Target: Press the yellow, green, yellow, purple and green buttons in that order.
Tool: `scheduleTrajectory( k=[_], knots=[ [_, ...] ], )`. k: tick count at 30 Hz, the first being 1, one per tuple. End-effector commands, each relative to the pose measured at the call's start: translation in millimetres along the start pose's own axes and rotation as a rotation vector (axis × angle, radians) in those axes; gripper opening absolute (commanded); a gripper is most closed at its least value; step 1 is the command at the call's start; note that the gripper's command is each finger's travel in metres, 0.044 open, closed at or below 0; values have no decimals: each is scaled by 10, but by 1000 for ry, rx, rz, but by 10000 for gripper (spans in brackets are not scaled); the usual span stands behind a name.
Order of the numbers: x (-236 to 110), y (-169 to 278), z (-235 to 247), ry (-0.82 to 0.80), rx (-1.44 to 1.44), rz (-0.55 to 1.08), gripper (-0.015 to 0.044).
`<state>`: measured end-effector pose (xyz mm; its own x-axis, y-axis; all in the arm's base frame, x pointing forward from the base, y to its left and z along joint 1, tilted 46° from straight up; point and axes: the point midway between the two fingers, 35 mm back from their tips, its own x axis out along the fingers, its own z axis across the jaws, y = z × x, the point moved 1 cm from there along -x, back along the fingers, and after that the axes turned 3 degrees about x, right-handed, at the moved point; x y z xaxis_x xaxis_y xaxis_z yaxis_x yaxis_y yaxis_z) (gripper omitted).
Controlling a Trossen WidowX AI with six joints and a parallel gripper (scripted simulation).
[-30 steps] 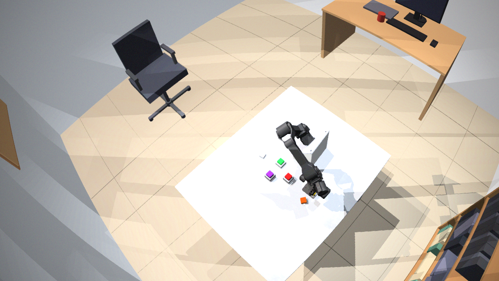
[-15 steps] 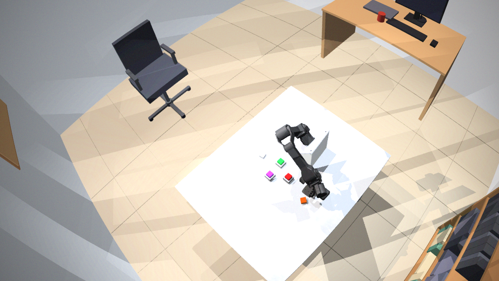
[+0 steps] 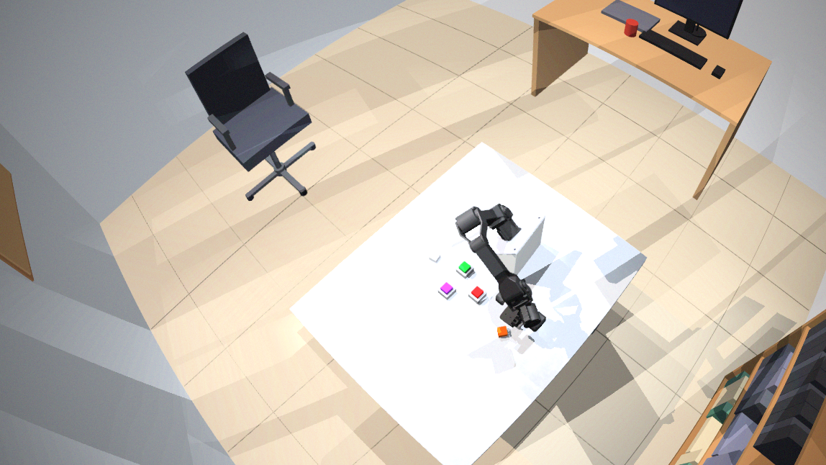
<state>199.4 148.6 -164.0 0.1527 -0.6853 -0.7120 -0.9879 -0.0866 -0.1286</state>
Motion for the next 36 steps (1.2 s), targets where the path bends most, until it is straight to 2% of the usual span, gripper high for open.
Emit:
scheduleTrajectory(
  k=[1,5,8,13,17,23,30,36],
  knots=[
    [15,11,-17,7,-8,1,20],
    [-26,0,0,0,-1,0,20],
    [-306,10,-9,5,-7,2,20],
    [-366,10,-8,5,-8,2,20],
    [-918,11,-1,3,-9,3,20],
    [-978,-70,-84,-3,-11,4,20],
    [-1085,-775,-1112,-37,-22,3,20],
    [-1017,-1034,-2203,-8,-14,-2,20]
  ],
)
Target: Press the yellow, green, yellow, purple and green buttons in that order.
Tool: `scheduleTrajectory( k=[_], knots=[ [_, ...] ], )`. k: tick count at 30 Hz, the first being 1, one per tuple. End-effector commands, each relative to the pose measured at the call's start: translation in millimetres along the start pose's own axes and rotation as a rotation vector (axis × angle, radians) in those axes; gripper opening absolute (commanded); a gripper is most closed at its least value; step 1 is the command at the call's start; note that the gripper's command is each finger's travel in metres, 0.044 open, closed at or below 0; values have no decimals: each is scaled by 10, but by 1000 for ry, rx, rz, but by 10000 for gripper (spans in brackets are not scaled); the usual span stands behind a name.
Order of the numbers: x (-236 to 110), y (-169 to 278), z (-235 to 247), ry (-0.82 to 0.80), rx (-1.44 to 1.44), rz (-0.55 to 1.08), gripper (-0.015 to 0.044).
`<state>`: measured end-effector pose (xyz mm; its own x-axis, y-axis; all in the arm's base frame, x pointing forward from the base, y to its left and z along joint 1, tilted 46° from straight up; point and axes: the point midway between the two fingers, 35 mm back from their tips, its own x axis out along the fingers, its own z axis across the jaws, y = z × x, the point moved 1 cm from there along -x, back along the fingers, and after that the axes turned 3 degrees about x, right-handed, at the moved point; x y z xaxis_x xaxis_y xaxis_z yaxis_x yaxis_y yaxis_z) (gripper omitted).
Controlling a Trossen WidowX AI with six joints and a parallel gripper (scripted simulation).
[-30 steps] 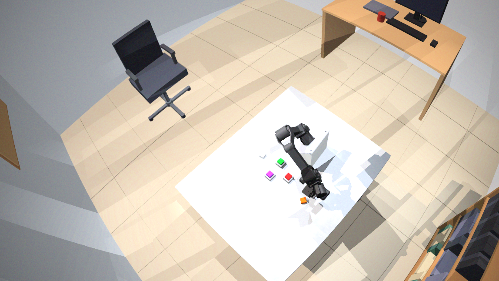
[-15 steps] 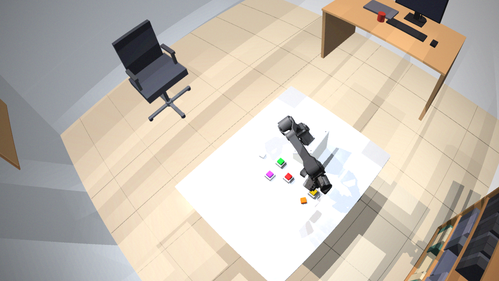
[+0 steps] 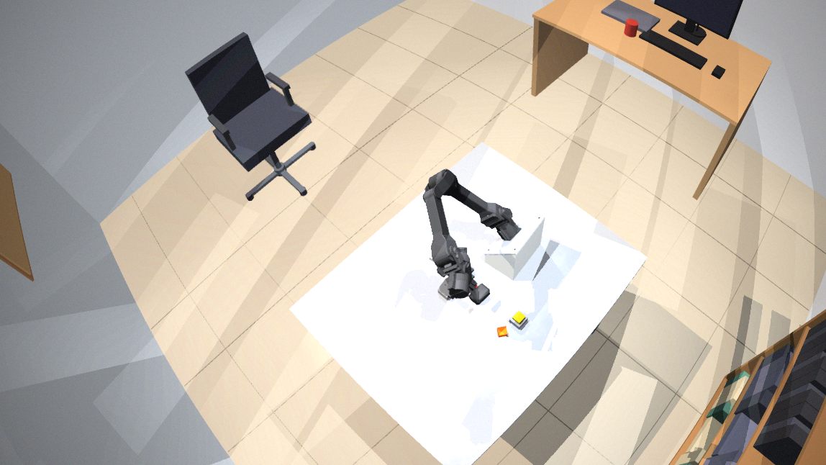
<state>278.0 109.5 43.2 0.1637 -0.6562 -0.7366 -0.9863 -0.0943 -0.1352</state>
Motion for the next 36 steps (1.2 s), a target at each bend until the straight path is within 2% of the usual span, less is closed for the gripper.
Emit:
scheduleTrajectory(
  k=[1,4,11,16,36],
  knots=[
    [63,-27,-699,40,-11,9,20],
    [83,-9,-977,57,-8,11,20],
    [109,-11,-979,57,-8,11,20],
    [673,-5,-1017,59,-8,10,20],
    [934,-3,-1033,60,-8,10,20]
  ],
)
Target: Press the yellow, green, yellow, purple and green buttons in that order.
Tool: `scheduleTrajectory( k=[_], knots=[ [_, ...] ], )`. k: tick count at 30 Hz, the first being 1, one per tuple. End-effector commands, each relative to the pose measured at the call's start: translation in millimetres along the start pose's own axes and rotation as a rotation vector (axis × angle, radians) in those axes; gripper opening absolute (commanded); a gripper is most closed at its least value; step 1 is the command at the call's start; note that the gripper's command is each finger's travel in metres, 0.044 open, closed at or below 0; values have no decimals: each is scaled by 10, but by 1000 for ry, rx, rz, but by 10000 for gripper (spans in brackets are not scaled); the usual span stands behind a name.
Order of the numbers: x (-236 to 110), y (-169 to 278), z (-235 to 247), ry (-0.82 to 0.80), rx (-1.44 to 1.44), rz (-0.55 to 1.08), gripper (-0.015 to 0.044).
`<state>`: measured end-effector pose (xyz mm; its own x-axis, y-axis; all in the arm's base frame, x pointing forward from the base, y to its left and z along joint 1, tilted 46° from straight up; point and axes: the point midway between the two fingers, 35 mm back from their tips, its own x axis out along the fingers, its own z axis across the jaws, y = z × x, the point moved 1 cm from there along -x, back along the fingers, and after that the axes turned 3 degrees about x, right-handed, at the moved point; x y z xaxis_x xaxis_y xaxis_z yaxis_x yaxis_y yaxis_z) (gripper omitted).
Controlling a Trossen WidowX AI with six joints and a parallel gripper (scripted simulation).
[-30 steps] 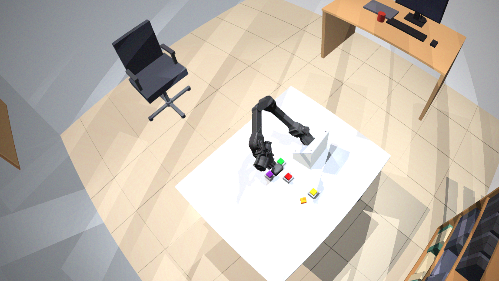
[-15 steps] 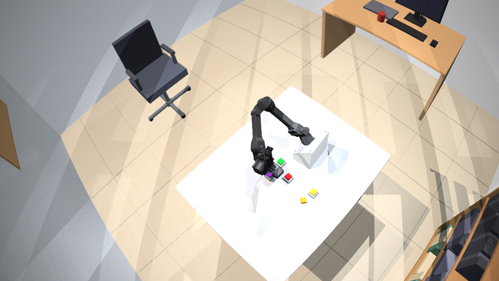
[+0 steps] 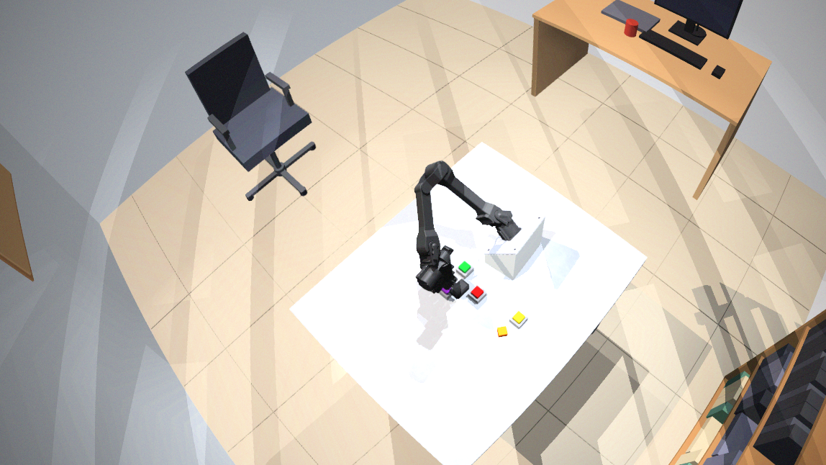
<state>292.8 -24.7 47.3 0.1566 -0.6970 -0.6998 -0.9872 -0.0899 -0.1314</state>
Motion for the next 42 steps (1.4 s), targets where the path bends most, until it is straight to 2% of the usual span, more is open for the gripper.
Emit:
scheduleTrajectory(
  k=[1,25,29,33,38,42],
  knots=[
    [75,22,-1,5,-9,4,20],
    [163,27,-5,6,-9,4,20],
    [-151,21,1,4,-8,4,20],
    [-202,21,2,4,-9,4,20],
    [-768,18,8,2,-9,5,20],
    [-793,21,7,2,-9,5,20]
  ],
)
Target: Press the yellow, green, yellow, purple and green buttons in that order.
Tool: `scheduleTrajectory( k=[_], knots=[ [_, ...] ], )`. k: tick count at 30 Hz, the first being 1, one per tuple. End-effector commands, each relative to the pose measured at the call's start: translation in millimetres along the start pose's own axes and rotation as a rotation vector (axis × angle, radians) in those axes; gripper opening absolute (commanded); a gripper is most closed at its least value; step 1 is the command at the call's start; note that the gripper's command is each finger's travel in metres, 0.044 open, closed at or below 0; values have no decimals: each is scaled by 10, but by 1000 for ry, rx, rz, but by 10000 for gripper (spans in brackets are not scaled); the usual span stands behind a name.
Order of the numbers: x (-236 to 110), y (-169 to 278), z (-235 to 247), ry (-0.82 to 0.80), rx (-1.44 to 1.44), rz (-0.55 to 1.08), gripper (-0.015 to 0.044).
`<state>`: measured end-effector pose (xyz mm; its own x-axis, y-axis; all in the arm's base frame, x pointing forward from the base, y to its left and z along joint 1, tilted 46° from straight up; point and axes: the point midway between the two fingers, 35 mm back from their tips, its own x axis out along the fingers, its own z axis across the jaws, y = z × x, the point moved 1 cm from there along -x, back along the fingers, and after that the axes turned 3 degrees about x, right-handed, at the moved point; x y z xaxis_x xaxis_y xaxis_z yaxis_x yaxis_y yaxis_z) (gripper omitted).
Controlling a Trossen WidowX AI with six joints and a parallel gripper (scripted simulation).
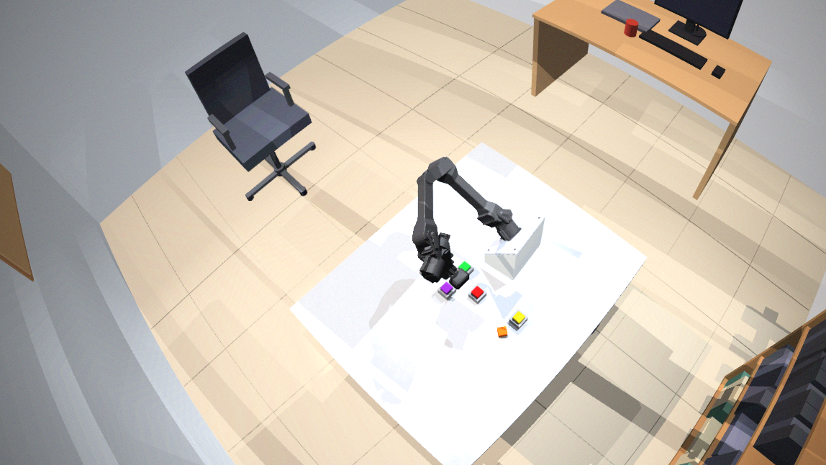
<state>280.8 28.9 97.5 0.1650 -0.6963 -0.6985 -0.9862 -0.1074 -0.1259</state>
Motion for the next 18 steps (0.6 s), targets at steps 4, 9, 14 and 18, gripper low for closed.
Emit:
scheduleTrajectory(
  k=[4,9,14,18],
  knots=[
    [-98,342,-59,0,5,15,20],
    [-77,984,-152,2,3,18,20],
    [-64,1066,-165,3,3,18,20],
    [124,1053,-152,-3,2,18,20]
  ],
)
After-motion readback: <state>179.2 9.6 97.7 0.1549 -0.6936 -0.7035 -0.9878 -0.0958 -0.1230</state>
